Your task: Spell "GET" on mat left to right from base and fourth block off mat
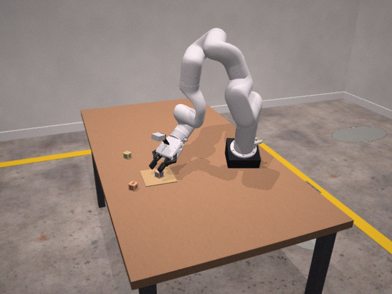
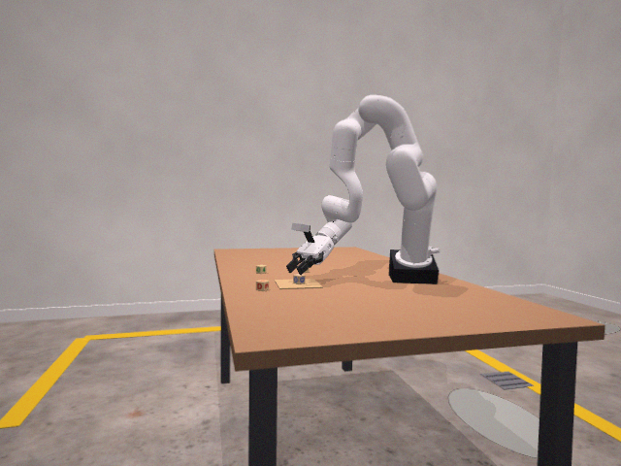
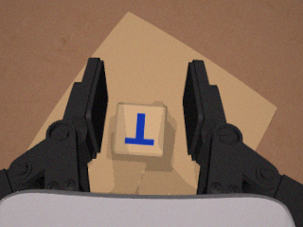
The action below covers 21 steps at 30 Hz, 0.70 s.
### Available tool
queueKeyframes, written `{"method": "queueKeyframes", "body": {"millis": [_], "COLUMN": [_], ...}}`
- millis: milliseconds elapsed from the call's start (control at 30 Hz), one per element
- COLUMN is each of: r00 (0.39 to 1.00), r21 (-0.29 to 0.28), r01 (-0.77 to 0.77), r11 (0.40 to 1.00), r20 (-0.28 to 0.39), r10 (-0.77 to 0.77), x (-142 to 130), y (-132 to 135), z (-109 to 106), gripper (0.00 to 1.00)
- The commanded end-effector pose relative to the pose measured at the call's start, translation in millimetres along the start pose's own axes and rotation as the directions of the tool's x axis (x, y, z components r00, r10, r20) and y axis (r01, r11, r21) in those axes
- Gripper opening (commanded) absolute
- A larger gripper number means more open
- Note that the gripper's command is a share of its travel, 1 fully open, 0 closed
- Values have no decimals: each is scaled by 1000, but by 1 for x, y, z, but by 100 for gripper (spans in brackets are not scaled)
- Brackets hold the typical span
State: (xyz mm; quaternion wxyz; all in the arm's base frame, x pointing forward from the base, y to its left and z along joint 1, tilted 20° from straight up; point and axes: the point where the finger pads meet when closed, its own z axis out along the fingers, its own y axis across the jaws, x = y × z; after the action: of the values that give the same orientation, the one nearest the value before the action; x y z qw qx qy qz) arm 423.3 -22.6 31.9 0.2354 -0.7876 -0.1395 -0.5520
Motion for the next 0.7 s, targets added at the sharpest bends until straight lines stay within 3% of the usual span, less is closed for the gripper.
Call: {"method": "queueKeyframes", "body": {"millis": [0,400,667], "r00": [1000,1000,990], "r21": [-1,11,146], "r01": [1,-4,-75], "r11": [1000,1000,986], "r20": [0,7,127], "r10": [-1,4,57], "x": [15,19,15], "y": [1,-1,-26], "z": [-9,-11,-8], "gripper": [47,47,47]}}
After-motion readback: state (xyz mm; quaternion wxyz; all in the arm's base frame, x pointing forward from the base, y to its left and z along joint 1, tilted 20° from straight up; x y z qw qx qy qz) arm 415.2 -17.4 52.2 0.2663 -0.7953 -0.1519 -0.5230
